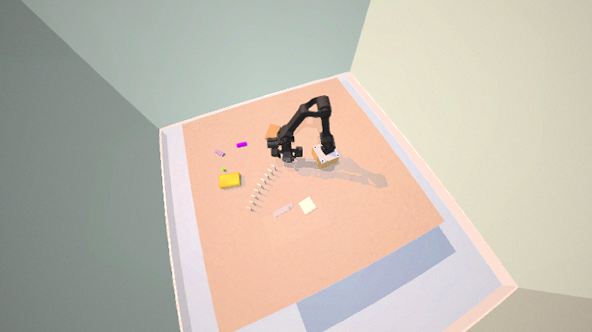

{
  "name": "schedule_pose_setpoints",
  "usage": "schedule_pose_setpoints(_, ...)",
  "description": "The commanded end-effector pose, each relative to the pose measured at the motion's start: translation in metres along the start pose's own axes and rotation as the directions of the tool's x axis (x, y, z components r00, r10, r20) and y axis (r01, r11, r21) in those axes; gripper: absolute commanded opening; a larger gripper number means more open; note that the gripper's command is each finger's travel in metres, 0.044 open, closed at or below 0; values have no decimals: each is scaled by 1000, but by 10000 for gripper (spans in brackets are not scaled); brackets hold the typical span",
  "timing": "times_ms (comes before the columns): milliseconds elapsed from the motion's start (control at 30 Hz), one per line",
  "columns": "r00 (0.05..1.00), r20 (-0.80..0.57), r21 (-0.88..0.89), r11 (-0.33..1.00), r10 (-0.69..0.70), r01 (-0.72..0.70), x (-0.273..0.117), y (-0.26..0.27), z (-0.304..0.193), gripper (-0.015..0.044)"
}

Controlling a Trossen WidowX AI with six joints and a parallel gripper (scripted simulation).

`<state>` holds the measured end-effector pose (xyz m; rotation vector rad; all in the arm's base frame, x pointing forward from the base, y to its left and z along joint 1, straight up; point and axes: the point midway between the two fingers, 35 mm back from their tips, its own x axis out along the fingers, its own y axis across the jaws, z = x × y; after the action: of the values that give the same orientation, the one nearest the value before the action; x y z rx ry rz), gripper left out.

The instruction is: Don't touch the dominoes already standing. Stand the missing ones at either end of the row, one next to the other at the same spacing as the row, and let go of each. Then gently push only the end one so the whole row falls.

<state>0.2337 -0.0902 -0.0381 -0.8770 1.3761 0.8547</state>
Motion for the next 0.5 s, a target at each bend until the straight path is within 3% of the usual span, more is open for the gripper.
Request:
schedule_pose_setpoints(0,1000,-2,-2,1000,0,0,1,0,0,387)
schedule_pose_setpoints(467,1000,-2,-2,1000,0,0,1,0,0,25)
